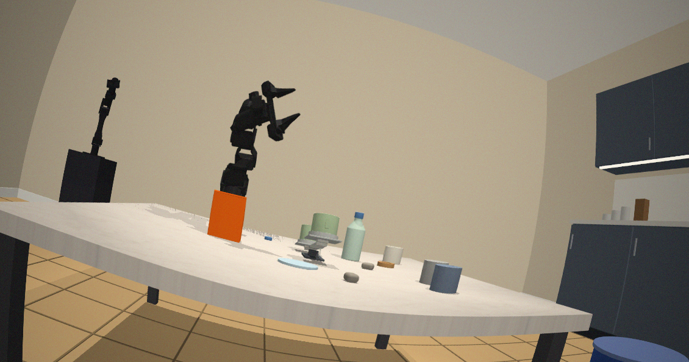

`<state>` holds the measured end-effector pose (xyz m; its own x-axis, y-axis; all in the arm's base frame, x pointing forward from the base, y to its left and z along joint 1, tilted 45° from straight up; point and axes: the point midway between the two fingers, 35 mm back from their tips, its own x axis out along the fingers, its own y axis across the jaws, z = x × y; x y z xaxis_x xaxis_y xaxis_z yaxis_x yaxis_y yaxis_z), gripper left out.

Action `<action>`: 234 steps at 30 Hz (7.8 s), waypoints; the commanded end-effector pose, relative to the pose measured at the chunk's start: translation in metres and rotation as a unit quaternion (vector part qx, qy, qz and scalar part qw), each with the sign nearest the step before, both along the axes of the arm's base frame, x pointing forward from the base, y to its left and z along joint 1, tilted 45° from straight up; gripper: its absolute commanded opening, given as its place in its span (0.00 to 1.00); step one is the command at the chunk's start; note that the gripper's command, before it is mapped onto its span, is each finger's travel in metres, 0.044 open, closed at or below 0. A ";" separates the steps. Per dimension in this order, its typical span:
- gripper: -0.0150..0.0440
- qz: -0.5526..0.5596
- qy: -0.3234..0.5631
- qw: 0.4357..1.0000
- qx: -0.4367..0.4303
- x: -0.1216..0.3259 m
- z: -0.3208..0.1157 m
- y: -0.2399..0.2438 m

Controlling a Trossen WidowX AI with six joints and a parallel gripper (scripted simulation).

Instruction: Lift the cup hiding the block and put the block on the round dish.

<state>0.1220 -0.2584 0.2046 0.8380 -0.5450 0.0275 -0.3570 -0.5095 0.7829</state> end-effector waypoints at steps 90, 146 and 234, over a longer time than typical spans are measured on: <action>1.00 0.670 0.221 0.584 -0.400 0.082 -0.091 0.175; 1.00 0.660 0.504 0.531 0.170 0.162 -0.081 0.339; 0.25 0.657 0.507 0.532 0.167 0.169 -0.092 0.346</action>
